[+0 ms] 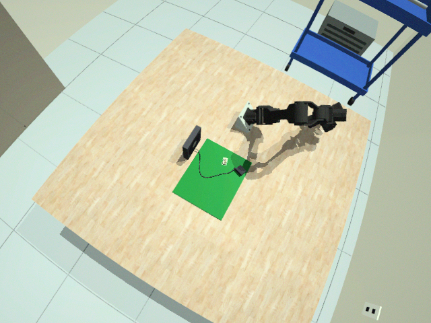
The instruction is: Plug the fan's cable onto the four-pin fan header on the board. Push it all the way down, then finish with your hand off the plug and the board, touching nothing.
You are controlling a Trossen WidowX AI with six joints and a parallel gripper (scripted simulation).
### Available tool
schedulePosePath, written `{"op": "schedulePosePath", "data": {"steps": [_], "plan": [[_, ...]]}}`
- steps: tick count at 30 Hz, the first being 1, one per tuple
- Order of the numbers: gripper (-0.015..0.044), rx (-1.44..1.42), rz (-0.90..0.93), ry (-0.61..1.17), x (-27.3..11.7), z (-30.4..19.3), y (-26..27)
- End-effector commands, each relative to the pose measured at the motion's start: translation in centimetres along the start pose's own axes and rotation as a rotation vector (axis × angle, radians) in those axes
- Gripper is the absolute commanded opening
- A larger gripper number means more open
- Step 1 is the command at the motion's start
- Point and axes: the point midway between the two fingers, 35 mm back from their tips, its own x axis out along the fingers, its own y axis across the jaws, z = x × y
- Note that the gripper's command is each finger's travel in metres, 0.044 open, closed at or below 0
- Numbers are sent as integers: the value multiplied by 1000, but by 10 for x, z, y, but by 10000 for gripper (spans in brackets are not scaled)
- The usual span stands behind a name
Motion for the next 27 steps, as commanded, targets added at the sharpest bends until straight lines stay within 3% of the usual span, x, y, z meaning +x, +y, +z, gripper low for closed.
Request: {"op": "schedulePosePath", "data": {"steps": [1, 15, 27], "plan": [[210, -100, -26, -148, -4, 51, 1], [210, -426, -269, -614, -74, 213, -11], [210, -179, -675, -903, -197, 303, -109]]}}
